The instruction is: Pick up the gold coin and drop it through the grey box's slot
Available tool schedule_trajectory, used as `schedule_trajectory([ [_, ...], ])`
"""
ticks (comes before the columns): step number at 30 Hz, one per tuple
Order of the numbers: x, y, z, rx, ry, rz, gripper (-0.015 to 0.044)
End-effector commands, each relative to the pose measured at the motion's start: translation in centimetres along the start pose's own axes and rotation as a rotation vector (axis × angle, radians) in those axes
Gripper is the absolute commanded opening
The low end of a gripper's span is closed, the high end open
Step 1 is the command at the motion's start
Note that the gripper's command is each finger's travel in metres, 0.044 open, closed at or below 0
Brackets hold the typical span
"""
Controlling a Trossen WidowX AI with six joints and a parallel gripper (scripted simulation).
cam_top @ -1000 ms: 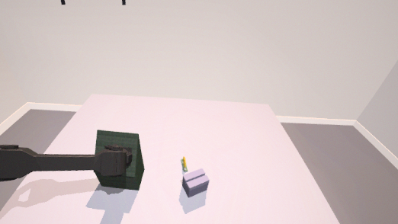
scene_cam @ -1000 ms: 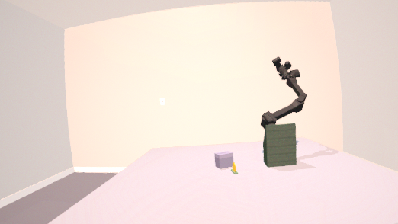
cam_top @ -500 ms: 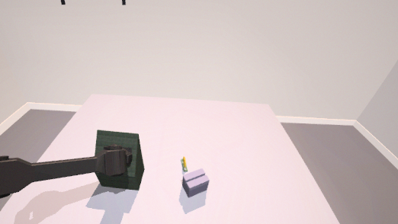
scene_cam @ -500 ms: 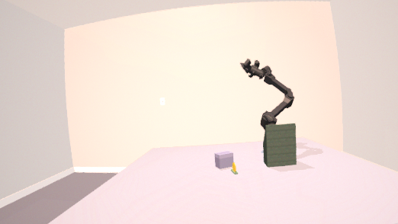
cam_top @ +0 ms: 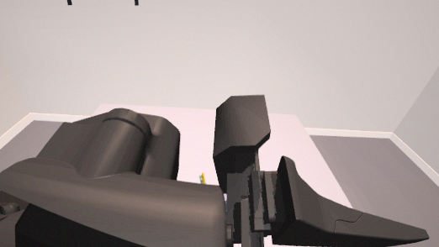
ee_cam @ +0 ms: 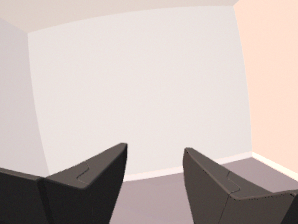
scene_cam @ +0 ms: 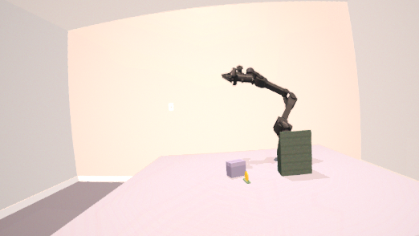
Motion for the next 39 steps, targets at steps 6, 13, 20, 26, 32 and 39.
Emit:
schedule_trajectory([
  [6,-6.7,10.6,-6.8,0.281,0.282,0.139,0.0161],
  [13,-12.6,19.4,-8.9,0.511,0.488,0.294,0.0161],
  [20,-18.9,28.1,-8.0,0.763,0.687,0.496,0.0161],
  [26,-24.6,34.7,-4.7,1.001,0.850,0.719,0.0161],
  [32,-30.2,39.7,0.7,1.260,0.999,0.991,0.0161],
  [39,-35.9,42.3,8.7,1.574,1.141,1.369,0.0161],
])
Point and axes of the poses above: the point midway between the two fingers, 35 mm back from their tips, its own z axis back along the fingers, its own y axis across the jaws, x = y × z, the point moved 6 cm from there along z, back along the fingers, and after that the axes turned 7 degrees about z, right-handed, at the moved point
